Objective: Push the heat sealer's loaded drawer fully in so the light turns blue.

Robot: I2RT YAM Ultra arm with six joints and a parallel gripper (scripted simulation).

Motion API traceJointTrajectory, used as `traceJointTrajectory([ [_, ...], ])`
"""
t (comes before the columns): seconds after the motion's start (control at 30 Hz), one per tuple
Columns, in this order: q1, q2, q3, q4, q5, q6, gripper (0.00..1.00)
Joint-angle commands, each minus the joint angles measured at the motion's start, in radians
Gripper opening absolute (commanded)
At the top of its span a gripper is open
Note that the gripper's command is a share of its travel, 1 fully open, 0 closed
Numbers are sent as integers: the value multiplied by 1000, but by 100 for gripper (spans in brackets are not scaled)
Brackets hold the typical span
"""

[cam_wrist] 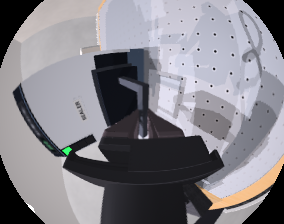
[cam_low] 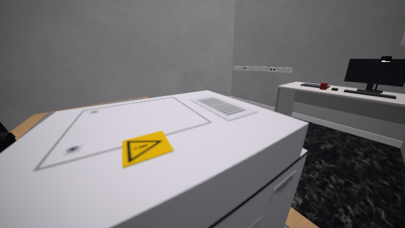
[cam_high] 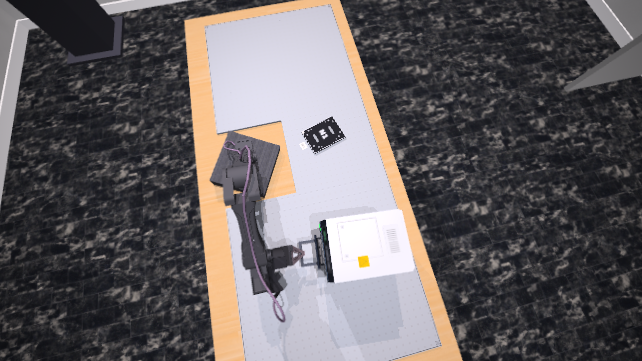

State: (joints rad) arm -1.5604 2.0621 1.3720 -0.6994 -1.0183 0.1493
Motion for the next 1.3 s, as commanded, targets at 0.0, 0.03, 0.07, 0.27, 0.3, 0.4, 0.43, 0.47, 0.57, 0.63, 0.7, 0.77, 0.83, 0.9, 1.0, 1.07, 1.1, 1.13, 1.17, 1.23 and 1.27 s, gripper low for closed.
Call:
traceJointTrajectory([
  [0.0,-5,-30,-15,22,7,13,0],
  [0.03,-5,-30,-15,22,7,13,0],
  [0.07,-5,-30,-15,22,7,13,0],
  [0.27,-5,-30,-15,22,7,13,0],
  [0.3,-5,-30,-15,22,7,13,0],
  [0.4,-5,-30,-15,22,7,13,0],
  [0.43,-5,-30,-15,22,7,13,0],
  [0.47,-5,-30,-15,22,7,13,0],
  [0.57,1,-31,-18,23,8,15,0],
  [0.63,7,-31,-18,25,9,17,0],
  [0.7,12,-31,-18,27,10,19,0],
  [0.77,13,-32,-19,29,10,21,0],
  [0.83,13,-32,-19,31,10,24,0],
  [0.9,13,-32,-20,33,11,26,0],
  [1.0,12,-33,-20,34,11,28,0],
  [1.07,18,-33,-20,36,11,30,0],
  [1.1,19,-33,-20,37,11,31,0],
  [1.13,19,-33,-20,38,11,32,0],
  [1.17,20,-33,-21,39,11,33,0],
  [1.23,19,-34,-21,41,12,36,0],
  [1.27,19,-34,-21,42,12,37,0],
])
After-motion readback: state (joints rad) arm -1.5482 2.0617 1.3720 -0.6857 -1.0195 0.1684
